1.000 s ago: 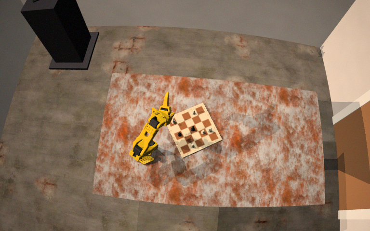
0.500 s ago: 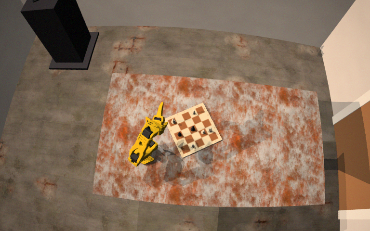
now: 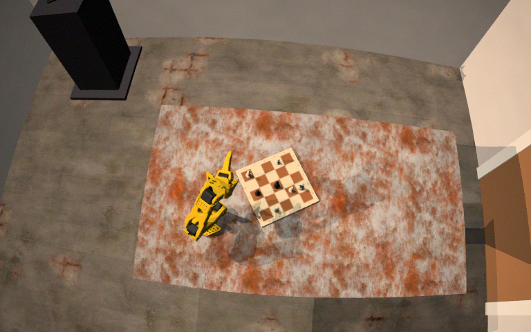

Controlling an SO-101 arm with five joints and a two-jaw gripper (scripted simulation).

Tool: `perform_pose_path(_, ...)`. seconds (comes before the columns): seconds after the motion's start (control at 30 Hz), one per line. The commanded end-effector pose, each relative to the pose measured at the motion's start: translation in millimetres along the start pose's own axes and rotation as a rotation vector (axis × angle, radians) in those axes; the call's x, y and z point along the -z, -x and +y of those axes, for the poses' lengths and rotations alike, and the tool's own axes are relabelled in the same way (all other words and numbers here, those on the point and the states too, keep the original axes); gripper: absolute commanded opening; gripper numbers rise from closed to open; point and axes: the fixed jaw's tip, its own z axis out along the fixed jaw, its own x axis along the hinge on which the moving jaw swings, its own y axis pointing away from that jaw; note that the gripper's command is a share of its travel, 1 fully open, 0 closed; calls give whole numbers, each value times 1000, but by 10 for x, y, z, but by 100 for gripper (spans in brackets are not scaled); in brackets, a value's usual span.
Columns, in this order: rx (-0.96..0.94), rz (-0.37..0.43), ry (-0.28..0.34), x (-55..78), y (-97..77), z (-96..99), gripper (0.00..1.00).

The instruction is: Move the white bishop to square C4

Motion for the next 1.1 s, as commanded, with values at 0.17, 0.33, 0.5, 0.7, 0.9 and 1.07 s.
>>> perform_pose_path(0.17, -64, 2, 25, -15, 3, 50, 69)
perform_pose_path(0.33, -163, 23, 33, -13, -25, 69, 68)
perform_pose_path(0.5, -248, 41, 39, -11, -48, 85, 67)
perform_pose_path(0.7, -474, 92, 50, -5, -109, 128, 64)
perform_pose_path(0.9, -711, 149, 52, 6, -172, 172, 62)
perform_pose_path(1.07, -869, 189, 47, 14, -215, 202, 60)
